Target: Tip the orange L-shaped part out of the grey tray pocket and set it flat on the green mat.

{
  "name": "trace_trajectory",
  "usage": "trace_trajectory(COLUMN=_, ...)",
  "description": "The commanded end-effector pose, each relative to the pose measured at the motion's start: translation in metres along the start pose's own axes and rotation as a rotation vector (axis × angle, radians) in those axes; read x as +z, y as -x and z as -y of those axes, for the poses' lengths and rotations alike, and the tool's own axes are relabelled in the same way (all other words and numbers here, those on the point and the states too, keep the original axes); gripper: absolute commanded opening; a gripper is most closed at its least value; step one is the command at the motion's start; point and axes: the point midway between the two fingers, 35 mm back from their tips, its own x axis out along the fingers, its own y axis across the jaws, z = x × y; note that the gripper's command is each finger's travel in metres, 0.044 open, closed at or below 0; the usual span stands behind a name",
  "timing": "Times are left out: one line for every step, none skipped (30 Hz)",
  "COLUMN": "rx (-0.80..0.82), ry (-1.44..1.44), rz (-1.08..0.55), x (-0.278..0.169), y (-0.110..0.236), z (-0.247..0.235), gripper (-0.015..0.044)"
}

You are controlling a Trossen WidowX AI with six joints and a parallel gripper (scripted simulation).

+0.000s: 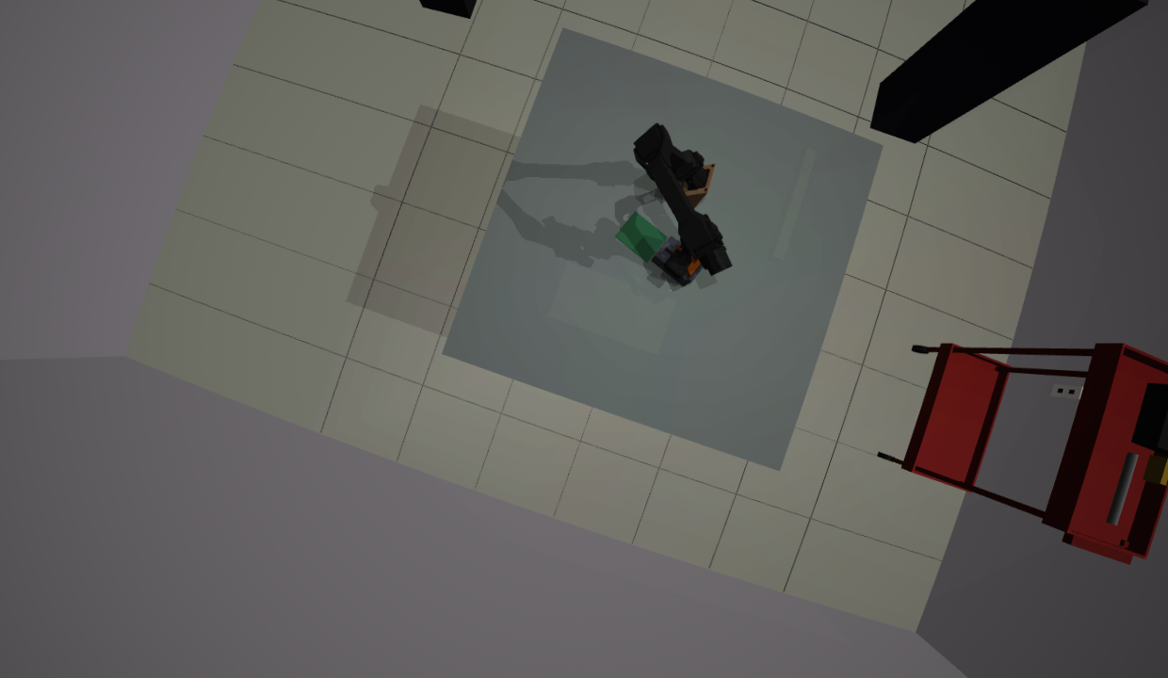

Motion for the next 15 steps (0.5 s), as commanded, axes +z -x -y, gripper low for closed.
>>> trace_trajectory(rx=0.002, ry=-0.002, rz=0.003, x=0.001, y=0.007, z=0.000, gripper=0.0000)
trace_trajectory(rx=0.002, ry=-0.002, rz=0.003, x=0.001, y=0.008, z=0.000, gripper=0.0000)
trace_trajectory(rx=0.002, ry=-0.002, rz=0.003, x=0.001, y=0.010, z=0.000, gripper=0.0000)
trace_trajectory(rx=0.002, ry=-0.002, rz=0.003, x=0.001, y=0.011, z=0.000, gripper=0.0000)
trace_trajectory(rx=0.002, ry=-0.002, rz=0.003, x=0.001, y=0.013, z=0.000, gripper=0.0000)
trace_trajectory(rx=0.002, ry=-0.002, rz=0.003, x=0.001, y=0.014, z=0.000, gripper=0.0000)
trace_trajectory(rx=0.002, ry=-0.002, rz=0.003, x=0.001, y=0.016, z=0.000, gripper=0.0000)
trace_trajectory(rx=0.002, ry=-0.002, rz=0.003, x=0.001, y=0.018, z=0.000, gripper=0.0000)
trace_trajectory(rx=0.002, ry=-0.002, rz=0.003, x=0.001, y=0.019, z=-0.001, gripper=0.0000)
trace_trajectory(rx=0.002, ry=-0.002, rz=0.003, x=0.001, y=0.018, z=-0.001, gripper=0.0000)
trace_trajectory(rx=0.002, ry=-0.002, rz=0.003, x=0.001, y=0.018, z=-0.001, gripper=0.0000)
trace_trajectory(rx=0.002, ry=-0.002, rz=0.003, x=0.001, y=0.018, z=-0.001, gripper=0.0000)
trace_trajectory(rx=0.002, ry=-0.002, rz=0.003, x=0.001, y=0.018, z=-0.001, gripper=0.0000)
trace_trajectory(rx=0.002, ry=-0.002, rz=0.003, x=0.001, y=0.019, z=-0.001, gripper=0.0000)
trace_trajectory(rx=0.002, ry=-0.002, rz=0.003, x=0.001, y=0.020, z=-0.001, gripper=0.0000)
